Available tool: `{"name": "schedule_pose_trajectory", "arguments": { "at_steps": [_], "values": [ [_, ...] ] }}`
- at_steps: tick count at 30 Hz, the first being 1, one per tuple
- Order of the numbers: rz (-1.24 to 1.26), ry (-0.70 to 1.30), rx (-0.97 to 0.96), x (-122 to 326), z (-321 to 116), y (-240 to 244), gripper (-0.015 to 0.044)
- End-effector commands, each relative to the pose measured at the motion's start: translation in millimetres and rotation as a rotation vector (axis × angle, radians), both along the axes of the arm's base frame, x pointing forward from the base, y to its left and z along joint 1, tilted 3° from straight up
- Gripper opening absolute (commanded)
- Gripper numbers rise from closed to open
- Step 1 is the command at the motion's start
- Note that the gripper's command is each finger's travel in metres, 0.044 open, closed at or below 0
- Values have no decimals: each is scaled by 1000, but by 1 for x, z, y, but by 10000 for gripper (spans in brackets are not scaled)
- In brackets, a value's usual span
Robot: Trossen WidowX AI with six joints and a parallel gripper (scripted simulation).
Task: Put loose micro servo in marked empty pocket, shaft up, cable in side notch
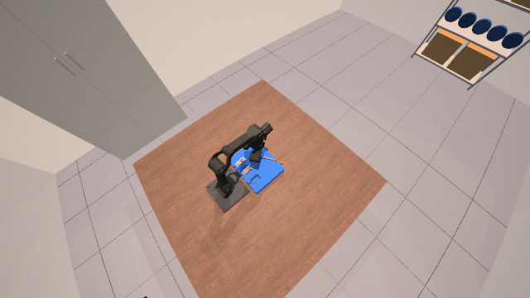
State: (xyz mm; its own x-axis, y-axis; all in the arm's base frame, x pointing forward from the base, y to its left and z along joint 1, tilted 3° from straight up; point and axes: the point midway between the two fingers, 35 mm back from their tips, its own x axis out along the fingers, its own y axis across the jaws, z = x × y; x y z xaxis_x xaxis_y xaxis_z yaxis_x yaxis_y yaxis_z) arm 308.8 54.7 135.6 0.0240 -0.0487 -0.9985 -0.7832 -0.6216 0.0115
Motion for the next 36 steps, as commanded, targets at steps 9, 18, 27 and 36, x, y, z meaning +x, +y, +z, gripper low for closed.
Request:
{"name": "schedule_pose_trajectory", "arguments": {
  "at_steps": [9,18,27,36],
  "values": [
    [-2,-14,6,-3,7,0,0],
    [-2,-13,6,-20,7,4,0],
    [-2,-13,4,-21,7,-16,0],
    [-2,-13,0,-18,9,-60,0]
  ]
}}
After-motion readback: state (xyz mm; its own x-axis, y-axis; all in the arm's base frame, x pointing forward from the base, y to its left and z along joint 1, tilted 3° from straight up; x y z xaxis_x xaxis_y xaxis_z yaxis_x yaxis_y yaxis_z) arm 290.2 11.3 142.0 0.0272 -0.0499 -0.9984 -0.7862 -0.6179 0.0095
